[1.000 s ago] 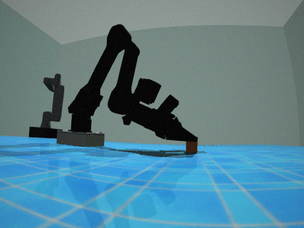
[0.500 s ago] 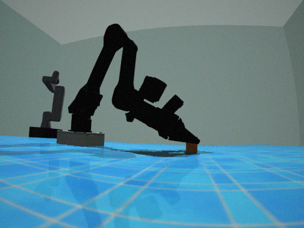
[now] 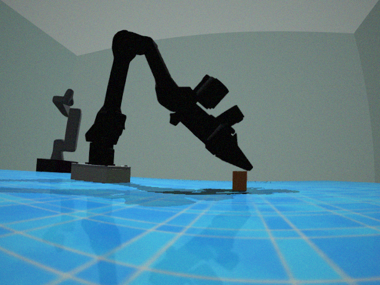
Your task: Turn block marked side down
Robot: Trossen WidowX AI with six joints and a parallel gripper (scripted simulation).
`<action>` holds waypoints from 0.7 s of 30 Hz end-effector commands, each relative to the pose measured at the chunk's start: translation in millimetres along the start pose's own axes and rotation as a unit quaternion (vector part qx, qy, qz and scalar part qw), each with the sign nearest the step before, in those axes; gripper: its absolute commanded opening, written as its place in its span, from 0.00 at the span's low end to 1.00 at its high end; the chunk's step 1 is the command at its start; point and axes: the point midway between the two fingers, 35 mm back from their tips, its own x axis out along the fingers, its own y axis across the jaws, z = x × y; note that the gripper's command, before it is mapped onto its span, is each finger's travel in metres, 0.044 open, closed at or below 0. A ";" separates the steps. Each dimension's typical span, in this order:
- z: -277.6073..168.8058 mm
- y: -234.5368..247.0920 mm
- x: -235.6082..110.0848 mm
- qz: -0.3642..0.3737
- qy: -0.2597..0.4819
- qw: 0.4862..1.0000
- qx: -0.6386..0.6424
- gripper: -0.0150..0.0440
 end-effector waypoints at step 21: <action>25.2 -1.2 -51.3 -0.007 0.194 0.981 -0.005 1.00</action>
